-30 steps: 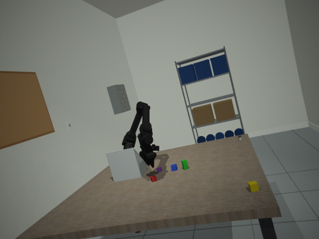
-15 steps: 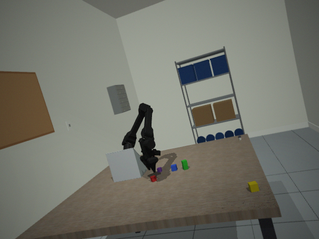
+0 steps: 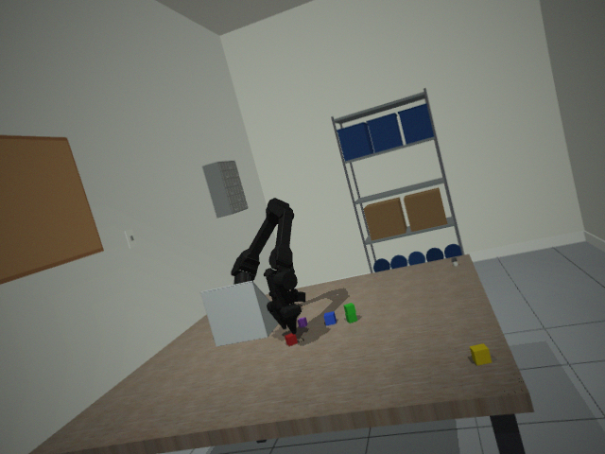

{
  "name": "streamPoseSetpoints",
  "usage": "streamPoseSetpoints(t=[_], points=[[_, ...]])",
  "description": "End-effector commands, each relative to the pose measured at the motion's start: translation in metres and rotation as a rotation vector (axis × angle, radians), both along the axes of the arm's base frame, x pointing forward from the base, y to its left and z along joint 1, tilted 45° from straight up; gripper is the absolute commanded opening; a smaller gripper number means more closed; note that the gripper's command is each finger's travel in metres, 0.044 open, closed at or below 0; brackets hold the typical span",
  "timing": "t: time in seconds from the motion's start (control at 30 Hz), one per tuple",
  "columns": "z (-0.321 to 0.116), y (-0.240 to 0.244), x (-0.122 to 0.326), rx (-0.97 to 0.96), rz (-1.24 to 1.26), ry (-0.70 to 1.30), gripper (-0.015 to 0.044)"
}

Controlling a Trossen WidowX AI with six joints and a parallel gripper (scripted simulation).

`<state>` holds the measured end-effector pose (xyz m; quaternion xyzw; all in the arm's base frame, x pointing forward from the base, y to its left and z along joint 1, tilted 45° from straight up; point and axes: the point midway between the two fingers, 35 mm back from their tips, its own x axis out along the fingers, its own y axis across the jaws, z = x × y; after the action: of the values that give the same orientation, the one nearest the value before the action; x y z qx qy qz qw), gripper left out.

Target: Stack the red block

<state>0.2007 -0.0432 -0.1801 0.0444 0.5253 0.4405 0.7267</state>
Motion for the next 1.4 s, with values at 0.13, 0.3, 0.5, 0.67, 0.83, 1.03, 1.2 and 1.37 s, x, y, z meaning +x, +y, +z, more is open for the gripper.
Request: streamPoseSetpoints(t=[0.13,0.3,0.5,0.67,0.83,1.03,1.2,1.37], points=[[-0.011,0.013,-0.002,0.011,-0.002,0.013,0.044],[-0.017,0.019,-0.001,0.011,-0.001,0.013,0.044],[-0.024,0.026,-0.001,0.013,-0.001,0.013,0.044],[-0.025,0.028,-0.001,0.013,-0.001,0.013,0.044],[-0.025,0.028,-0.001,0.013,-0.001,0.013,0.044],[-0.025,0.028,-0.001,0.013,-0.001,0.013,0.044],[-0.024,0.027,-0.001,0.013,-0.001,0.013,0.044],[-0.024,0.027,-0.001,0.013,-0.001,0.013,0.0309]])
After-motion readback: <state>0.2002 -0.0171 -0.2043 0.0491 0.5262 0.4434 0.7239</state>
